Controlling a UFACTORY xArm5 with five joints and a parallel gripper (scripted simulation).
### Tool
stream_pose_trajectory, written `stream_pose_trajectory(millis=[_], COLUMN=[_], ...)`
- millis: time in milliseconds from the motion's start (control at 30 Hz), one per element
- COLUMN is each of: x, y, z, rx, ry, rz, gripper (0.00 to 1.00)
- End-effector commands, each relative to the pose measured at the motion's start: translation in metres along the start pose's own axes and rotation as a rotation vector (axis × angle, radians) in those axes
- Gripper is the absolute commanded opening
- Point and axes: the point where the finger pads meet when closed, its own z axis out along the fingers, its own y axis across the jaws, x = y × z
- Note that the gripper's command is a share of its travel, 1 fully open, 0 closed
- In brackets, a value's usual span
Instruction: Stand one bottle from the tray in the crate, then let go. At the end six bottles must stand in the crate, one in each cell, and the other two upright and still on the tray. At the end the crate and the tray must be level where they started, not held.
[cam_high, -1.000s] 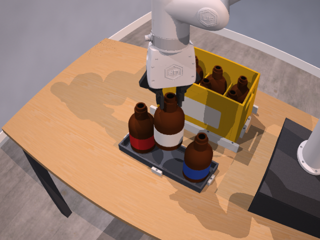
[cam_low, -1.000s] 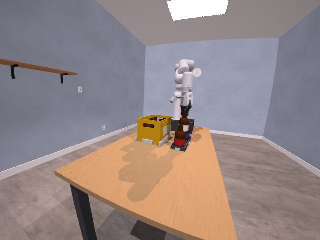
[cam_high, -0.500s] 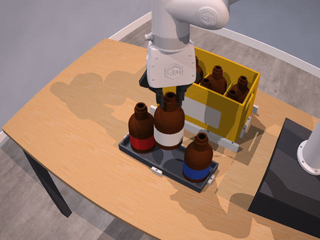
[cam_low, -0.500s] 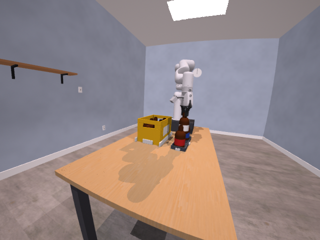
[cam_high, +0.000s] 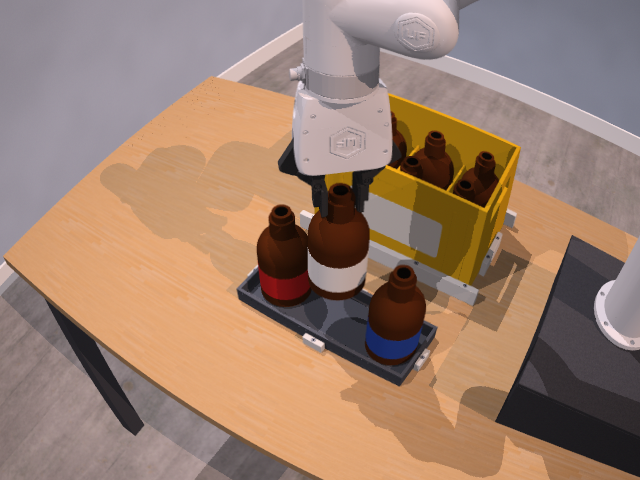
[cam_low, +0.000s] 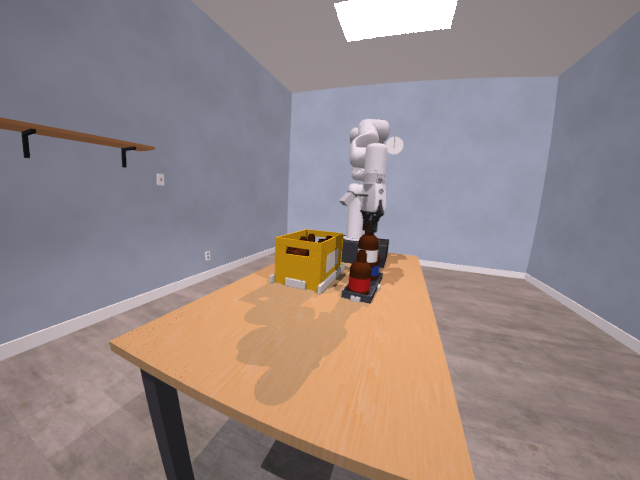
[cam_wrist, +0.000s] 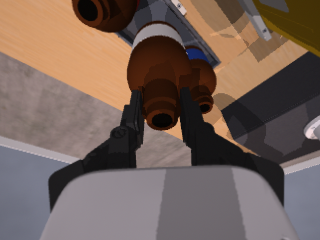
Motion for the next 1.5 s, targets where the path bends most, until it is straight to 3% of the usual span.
stream_pose_trajectory(millis=[0,1467], x=[0.001,0.001], y=[-0.001,-0.001], z=[-0.003,-0.039], rx=[0.004,0.004], ry=[0.002,0.002], rz=[0.000,0.000], gripper=[0.00,0.00])
